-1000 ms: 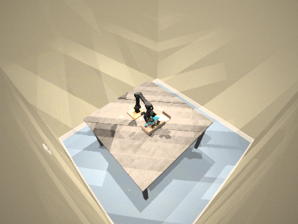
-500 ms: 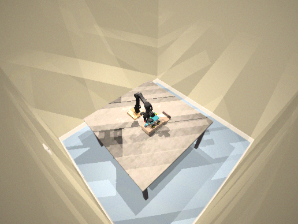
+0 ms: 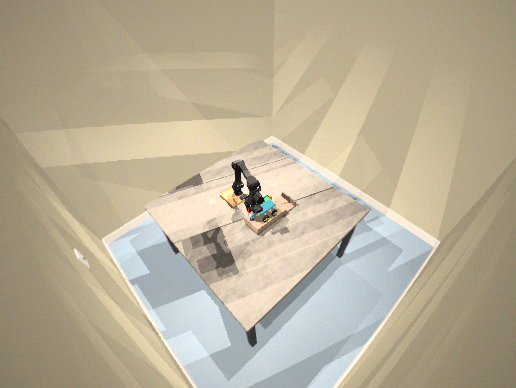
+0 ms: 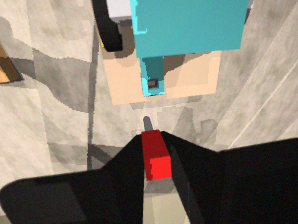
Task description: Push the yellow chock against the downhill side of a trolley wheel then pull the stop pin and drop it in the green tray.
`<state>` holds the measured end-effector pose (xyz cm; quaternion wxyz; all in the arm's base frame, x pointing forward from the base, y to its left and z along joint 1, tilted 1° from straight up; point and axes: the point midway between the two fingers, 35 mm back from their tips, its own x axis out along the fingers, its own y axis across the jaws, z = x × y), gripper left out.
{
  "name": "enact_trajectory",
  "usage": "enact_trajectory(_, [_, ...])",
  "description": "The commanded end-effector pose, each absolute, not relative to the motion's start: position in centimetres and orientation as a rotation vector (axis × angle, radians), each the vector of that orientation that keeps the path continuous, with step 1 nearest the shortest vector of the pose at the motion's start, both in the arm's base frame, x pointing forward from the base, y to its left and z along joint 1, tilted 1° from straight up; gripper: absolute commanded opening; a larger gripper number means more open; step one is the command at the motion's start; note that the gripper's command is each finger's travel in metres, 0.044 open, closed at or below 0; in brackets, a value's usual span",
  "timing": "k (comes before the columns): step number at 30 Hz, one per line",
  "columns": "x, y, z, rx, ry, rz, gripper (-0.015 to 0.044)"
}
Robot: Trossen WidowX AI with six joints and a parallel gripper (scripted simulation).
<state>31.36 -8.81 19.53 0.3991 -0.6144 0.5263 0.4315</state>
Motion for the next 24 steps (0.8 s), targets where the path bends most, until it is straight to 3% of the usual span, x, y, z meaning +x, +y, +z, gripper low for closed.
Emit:
enact_trajectory(1, [30.4, -9.0, 19.6, -1.561, 1.325, 1.088, 0.0000])
enact_trajectory(24, [24.1, -9.6, 19.0, -1.560, 1.329, 1.093, 0.0000])
